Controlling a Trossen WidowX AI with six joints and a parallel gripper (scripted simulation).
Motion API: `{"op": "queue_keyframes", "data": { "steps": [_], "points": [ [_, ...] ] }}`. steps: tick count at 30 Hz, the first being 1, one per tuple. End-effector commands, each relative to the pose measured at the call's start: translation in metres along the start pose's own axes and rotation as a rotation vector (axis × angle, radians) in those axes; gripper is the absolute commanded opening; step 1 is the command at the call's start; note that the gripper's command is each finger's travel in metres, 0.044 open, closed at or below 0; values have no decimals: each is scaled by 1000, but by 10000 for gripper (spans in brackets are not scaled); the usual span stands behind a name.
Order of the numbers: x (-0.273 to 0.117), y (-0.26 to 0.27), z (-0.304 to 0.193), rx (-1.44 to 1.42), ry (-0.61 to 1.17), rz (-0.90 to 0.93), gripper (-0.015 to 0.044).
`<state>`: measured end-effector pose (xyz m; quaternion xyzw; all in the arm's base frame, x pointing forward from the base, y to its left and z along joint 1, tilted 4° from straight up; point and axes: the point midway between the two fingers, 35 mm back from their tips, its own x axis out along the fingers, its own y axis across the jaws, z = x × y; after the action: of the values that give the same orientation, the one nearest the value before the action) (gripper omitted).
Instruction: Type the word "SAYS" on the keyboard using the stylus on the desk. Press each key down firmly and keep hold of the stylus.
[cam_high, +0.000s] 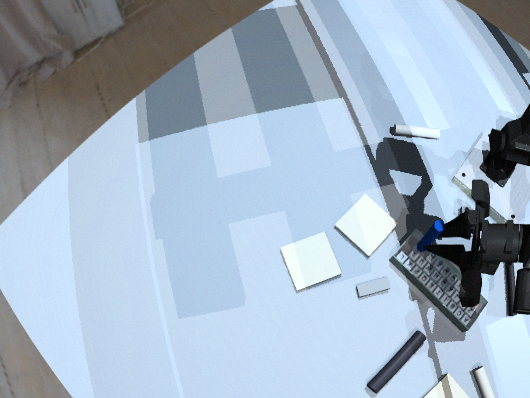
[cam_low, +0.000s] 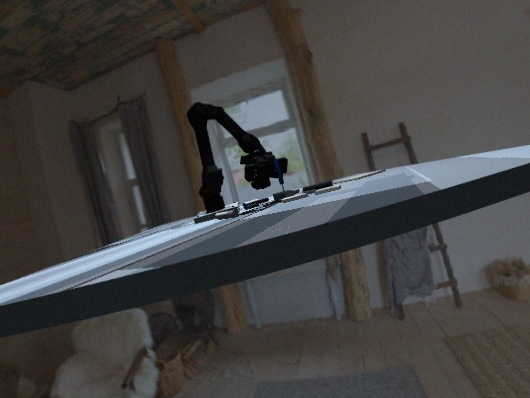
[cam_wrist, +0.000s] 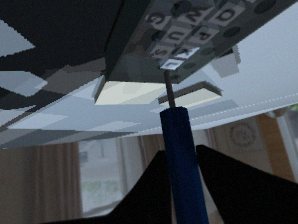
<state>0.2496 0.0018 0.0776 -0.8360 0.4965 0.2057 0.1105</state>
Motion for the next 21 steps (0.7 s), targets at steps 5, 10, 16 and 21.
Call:
{"op": "queue_keyframes", "data": {
  "steps": [5, 10, 16, 21],
  "points": [
    [2, 2, 1, -8, 6, 2, 81],
    [3, 2, 3, -8, 6, 2, 81],
    [5, 2, 7, -9, 6, 2, 81],
    [6, 2, 9, -9, 6, 2, 81]
  ]
}}
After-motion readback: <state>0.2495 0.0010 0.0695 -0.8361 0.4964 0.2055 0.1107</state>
